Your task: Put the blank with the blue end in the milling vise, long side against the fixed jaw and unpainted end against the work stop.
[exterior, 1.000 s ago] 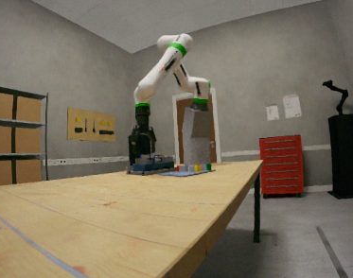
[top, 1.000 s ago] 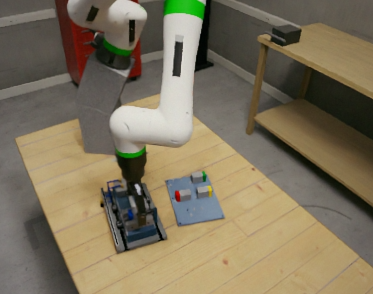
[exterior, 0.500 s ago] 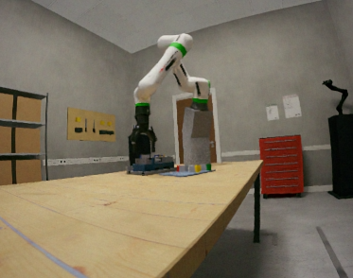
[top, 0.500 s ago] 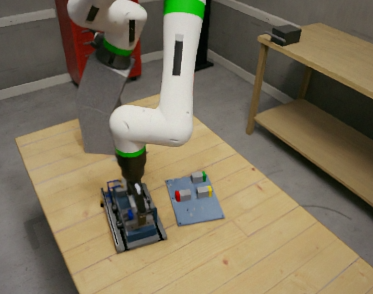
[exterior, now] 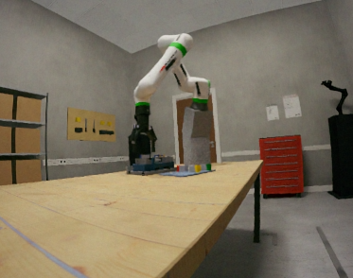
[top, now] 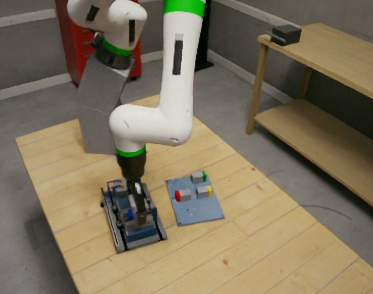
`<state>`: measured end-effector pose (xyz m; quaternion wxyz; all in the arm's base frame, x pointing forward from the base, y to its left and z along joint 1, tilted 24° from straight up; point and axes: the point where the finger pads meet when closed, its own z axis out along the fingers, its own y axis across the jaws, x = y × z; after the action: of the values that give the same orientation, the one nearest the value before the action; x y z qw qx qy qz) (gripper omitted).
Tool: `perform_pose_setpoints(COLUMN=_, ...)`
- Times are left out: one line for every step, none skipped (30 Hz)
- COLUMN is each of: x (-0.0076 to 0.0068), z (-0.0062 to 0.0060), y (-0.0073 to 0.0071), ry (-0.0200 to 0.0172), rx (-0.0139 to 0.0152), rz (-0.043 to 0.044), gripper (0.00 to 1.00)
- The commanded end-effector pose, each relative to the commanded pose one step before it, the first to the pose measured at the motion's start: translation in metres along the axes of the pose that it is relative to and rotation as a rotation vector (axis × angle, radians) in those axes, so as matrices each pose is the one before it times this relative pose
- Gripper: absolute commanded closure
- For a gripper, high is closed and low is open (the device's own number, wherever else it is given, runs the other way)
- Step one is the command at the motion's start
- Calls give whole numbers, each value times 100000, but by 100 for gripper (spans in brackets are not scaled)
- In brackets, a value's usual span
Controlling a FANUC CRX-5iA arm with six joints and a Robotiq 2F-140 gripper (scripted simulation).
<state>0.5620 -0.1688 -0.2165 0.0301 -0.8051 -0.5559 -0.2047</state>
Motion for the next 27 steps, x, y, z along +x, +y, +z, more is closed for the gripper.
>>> perform_pose_setpoints(x=-23, z=-158, y=87, ry=-42, rx=-152, rz=-27, gripper=0)
perform_pose_setpoints(x=0, z=-20, y=0, ry=0, rx=0, rz=0, gripper=0)
perform_pose_setpoints(x=0, z=-20, y=0, ry=0, rx=0, rz=0, gripper=0)
perform_pose_setpoints(x=0, z=-20, y=0, ry=0, rx=0, rz=0, gripper=0)
perform_pose_setpoints(x=0, z=-20, y=0, ry=0, rx=0, rz=0, gripper=0)
perform_pose_setpoints(x=0, z=0, y=0, ry=0, rx=0, rz=0, gripper=0)
perform_pose_setpoints(x=0, z=0, y=0, ry=0, rx=0, rz=0, gripper=0)
perform_pose_setpoints(x=0, z=8, y=1, ry=0, rx=-1, rz=-1, gripper=0)
perform_pose_setpoints(x=0, z=-20, y=0, ry=0, rx=0, rz=0, gripper=0)
perform_pose_setpoints(x=0, z=-20, y=0, ry=0, rx=0, rz=0, gripper=0)
perform_pose_setpoints(x=0, z=-20, y=0, ry=0, rx=0, rz=0, gripper=0)
perform_pose_setpoints(x=0, z=-20, y=0, ry=0, rx=0, rz=0, gripper=0)
perform_pose_setpoints(x=0, z=-20, y=0, ry=0, rx=0, rz=0, gripper=0)
perform_pose_setpoints(x=0, z=-20, y=0, ry=0, rx=0, rz=0, gripper=0)
perform_pose_setpoints(x=0, z=-20, y=0, ry=0, rx=0, rz=0, gripper=0)
perform_pose_setpoints(x=0, z=-20, y=0, ry=0, rx=0, rz=0, gripper=0)
perform_pose_setpoints(x=0, z=-20, y=0, ry=0, rx=0, rz=0, gripper=0)
perform_pose_setpoints(x=0, z=-20, y=0, ry=0, rx=0, rz=0, gripper=0)
perform_pose_setpoints(x=0, z=-20, y=0, ry=0, rx=0, rz=0, gripper=0)
perform_pose_setpoints(x=0, z=-20, y=0, ry=0, rx=0, rz=0, gripper=0)
perform_pose_setpoints(x=0, z=-20, y=0, ry=0, rx=0, rz=0, gripper=0)
perform_pose_setpoints(x=0, z=-20, y=0, ry=0, rx=0, rz=0, gripper=0)
perform_pose_setpoints(x=0, z=0, y=0, ry=0, rx=0, rz=0, gripper=0)
perform_pose_setpoints(x=0, z=0, y=0, ry=0, rx=0, rz=0, gripper=0)
perform_pose_setpoints(x=0, z=8, y=1, ry=0, rx=-1, rz=-1, gripper=0)
perform_pose_setpoints(x=0, z=-20, y=0, ry=0, rx=0, rz=0, gripper=0)
perform_pose_setpoints(x=0, z=-20, y=0, ry=0, rx=0, rz=0, gripper=0)
